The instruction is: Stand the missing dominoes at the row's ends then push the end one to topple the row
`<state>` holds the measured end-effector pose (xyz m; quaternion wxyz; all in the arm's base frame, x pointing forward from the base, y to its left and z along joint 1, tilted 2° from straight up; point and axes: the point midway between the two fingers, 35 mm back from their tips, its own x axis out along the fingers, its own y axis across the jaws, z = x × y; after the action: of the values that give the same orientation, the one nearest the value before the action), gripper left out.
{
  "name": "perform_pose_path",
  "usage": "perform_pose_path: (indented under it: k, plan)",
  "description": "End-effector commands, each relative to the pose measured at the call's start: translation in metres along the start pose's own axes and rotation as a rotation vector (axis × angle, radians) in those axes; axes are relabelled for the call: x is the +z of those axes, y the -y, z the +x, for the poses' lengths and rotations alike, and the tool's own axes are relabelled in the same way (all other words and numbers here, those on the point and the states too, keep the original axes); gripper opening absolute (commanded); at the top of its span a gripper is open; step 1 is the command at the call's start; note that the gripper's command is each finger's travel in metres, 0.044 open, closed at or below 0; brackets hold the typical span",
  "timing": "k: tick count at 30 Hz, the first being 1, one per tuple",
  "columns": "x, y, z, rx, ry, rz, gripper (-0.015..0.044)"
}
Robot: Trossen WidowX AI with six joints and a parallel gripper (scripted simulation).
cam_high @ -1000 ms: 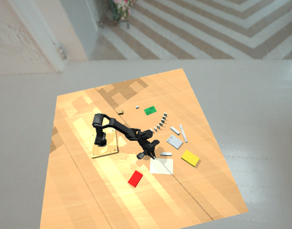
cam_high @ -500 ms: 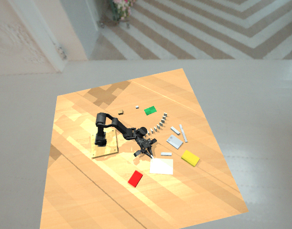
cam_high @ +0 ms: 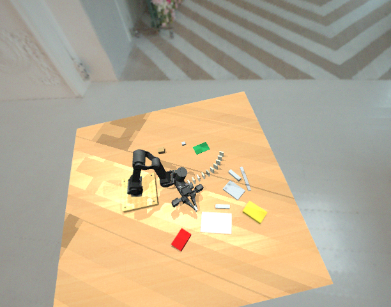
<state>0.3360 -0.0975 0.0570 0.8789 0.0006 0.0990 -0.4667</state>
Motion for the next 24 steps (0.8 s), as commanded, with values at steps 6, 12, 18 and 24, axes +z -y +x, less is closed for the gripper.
perform_pose_path:
  k: [6, 12, 18, 24]
  plan:
    - [0.000, 0.028, -0.022, -0.066, 0.074, 0.041, 0.0020]
    - [0.001, 0.045, -0.035, -0.105, 0.111, 0.078, 0.0020]
    - [0.001, 0.046, -0.036, -0.106, 0.112, 0.079, 0.0020]
    - [0.001, 0.046, -0.036, -0.106, 0.112, 0.079, 0.0020]
